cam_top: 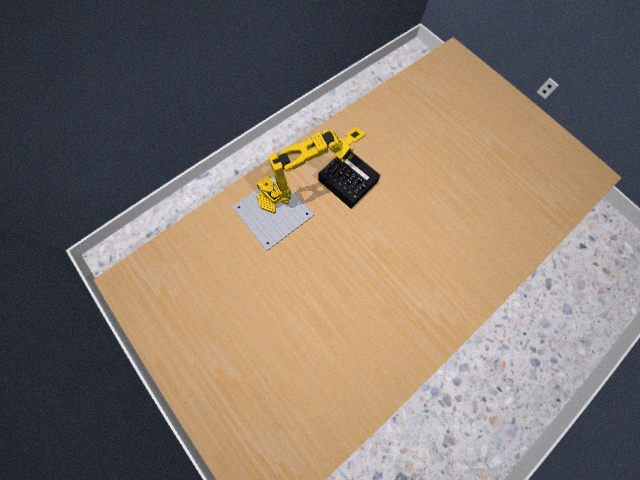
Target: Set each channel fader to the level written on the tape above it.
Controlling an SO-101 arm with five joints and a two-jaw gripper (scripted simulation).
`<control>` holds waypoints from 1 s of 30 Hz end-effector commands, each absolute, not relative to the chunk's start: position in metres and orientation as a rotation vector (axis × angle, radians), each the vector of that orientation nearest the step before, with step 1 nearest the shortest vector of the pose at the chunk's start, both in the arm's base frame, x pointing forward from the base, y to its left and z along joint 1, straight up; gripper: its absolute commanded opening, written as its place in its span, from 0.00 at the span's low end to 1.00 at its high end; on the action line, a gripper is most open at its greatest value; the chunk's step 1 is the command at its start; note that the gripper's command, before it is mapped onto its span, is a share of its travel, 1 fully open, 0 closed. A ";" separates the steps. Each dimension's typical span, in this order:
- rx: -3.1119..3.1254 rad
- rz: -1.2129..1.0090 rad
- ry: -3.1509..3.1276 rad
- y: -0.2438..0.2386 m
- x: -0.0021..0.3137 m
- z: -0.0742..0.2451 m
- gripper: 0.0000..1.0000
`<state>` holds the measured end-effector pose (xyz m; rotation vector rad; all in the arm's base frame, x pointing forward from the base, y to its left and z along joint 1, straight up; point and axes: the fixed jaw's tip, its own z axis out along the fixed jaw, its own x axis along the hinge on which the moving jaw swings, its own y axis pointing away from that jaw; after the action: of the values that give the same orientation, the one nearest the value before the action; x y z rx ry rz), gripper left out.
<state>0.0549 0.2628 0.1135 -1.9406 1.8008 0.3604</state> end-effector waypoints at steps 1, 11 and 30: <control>-1.938 0.358 1.803 0.260 0.056 0.113 0.00; -1.946 0.346 1.828 0.262 0.057 0.112 0.00; -2.013 0.212 2.077 0.270 0.064 0.098 0.00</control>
<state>0.0613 0.2696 0.1009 -1.9991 2.0105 0.2506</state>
